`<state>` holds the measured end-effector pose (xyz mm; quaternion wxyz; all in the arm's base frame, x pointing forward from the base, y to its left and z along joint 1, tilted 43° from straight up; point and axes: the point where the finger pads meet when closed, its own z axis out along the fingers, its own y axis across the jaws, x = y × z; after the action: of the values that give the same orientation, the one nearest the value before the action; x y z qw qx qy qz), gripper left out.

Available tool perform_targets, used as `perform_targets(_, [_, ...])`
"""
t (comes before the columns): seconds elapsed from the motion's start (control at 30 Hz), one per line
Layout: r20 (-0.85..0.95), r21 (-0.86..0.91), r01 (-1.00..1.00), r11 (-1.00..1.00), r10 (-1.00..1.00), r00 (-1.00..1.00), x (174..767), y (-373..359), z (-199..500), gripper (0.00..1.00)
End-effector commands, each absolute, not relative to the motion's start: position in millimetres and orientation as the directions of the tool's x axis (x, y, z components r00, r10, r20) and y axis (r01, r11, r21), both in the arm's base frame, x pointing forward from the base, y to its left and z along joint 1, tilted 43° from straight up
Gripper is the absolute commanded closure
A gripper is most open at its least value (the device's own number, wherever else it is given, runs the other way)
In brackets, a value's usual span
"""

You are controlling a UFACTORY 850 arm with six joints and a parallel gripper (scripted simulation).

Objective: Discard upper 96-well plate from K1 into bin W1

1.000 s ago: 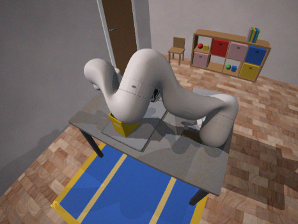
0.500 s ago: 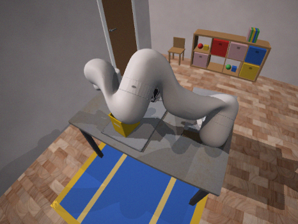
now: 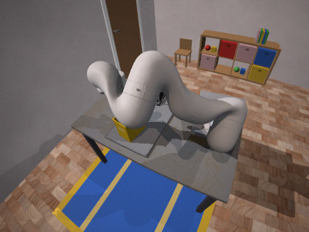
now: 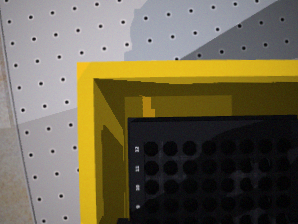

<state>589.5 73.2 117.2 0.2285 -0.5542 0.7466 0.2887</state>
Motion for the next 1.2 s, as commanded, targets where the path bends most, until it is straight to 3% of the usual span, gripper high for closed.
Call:
perform_targets(0.0, [-0.661,0.176,-0.959,0.220,-0.695,-0.281,590.3,73.2,117.3,1.00])
perform_targets(1.17, [-0.661,0.176,-0.959,0.220,-0.695,-0.281,590.4,76.8,113.5,1.00])
